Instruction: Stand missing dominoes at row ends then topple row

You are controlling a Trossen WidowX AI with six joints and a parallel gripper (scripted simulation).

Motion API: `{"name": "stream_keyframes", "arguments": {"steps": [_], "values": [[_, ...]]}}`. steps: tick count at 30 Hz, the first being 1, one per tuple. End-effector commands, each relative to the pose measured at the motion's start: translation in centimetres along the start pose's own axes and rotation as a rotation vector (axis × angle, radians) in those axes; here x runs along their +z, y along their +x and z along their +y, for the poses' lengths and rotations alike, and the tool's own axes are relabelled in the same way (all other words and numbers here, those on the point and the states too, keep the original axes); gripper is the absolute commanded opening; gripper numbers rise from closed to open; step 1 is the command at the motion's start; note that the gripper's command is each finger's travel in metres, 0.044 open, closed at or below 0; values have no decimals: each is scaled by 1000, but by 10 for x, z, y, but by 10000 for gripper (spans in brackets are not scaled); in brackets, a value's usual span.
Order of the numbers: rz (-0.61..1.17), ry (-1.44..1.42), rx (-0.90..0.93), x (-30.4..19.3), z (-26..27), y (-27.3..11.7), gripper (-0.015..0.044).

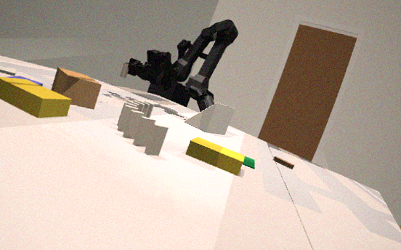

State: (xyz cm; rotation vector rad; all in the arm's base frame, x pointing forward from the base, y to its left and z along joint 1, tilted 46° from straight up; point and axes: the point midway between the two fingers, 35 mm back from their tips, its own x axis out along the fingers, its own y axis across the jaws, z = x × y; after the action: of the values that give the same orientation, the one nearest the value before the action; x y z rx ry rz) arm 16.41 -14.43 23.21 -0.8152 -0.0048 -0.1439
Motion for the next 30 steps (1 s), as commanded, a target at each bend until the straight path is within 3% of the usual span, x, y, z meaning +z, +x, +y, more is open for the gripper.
{"name": "stream_keyframes", "arguments": {"steps": [1,30], "values": [[-1,1,4,-6,-1,1,107],[1,8,2,-52,-1,3,107]]}}
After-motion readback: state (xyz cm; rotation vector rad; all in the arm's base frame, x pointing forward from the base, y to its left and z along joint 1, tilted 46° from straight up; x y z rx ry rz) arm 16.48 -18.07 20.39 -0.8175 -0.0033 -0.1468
